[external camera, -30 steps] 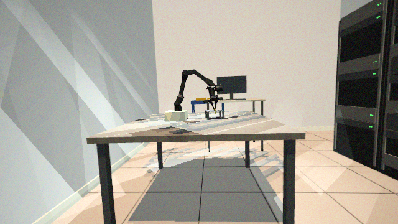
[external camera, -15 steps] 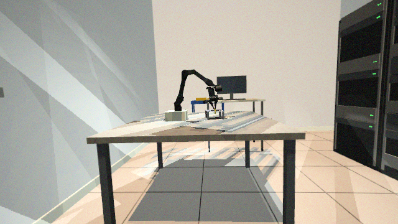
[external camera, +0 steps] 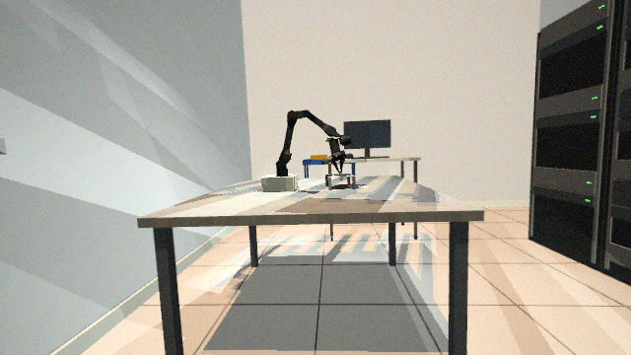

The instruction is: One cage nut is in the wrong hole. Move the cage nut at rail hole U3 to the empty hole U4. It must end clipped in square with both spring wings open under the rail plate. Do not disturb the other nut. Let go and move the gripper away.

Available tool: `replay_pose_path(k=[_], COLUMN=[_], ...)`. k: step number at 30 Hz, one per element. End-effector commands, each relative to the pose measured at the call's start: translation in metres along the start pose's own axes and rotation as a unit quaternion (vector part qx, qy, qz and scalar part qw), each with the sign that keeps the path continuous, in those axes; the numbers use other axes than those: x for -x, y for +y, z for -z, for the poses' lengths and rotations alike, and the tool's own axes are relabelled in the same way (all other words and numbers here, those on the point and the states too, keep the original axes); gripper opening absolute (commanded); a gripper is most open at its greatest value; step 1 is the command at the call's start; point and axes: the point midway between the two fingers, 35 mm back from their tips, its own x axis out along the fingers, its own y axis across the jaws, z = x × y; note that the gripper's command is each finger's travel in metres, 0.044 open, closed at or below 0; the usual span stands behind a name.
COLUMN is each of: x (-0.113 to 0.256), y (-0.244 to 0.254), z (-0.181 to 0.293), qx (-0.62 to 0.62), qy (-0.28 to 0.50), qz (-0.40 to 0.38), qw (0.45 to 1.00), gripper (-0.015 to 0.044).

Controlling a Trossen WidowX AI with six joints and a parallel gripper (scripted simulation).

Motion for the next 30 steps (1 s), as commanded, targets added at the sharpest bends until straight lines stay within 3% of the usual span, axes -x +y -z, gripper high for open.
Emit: replay_pose_path(k=[1,30], x=[-0.0001,-0.0008], y=[-0.0004,-0.0023], z=[0.0007,0.0007], qx=[0.001,0.001], qy=[0.003,0.003], qz=[-0.003,-0.018], qw=[1.000,1.000], gripper=[0.0036,0.0036])
